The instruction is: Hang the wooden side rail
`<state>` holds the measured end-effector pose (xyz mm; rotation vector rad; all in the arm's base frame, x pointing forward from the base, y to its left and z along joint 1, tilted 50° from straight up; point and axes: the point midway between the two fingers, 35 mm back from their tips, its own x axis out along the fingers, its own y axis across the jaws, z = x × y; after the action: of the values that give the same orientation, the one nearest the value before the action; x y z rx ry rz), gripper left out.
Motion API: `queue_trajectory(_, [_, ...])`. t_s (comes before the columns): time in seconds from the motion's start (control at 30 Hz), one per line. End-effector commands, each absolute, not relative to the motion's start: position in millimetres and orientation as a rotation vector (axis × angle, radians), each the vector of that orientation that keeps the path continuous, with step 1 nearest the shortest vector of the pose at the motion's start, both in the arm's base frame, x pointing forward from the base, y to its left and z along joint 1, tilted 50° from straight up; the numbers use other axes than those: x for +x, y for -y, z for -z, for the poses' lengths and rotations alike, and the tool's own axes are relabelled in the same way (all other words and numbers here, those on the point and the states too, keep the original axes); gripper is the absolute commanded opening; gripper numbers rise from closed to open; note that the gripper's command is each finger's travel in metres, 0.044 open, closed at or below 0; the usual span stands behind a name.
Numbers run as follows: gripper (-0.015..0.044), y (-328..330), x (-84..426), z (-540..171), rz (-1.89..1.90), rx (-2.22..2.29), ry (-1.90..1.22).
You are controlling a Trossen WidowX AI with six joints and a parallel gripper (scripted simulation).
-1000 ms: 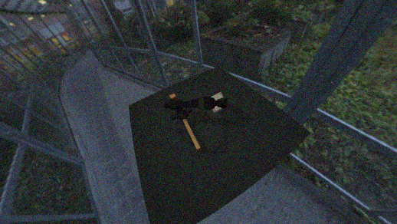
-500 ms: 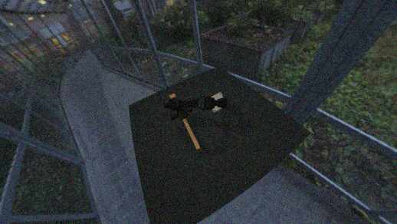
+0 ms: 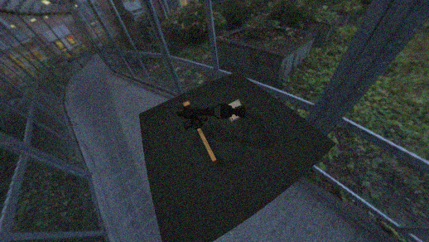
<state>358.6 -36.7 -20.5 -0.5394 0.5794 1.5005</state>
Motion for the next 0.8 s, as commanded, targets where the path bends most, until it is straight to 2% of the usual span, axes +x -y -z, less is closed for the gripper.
queue_trajectory(0.0, [0.0000,41.7,359.5,20.3,-1.487,-0.536,-0.581])
queue_trajectory(0.77, [0.0000,42.4,361.8,22.6,-1.487,-0.536,-0.581])
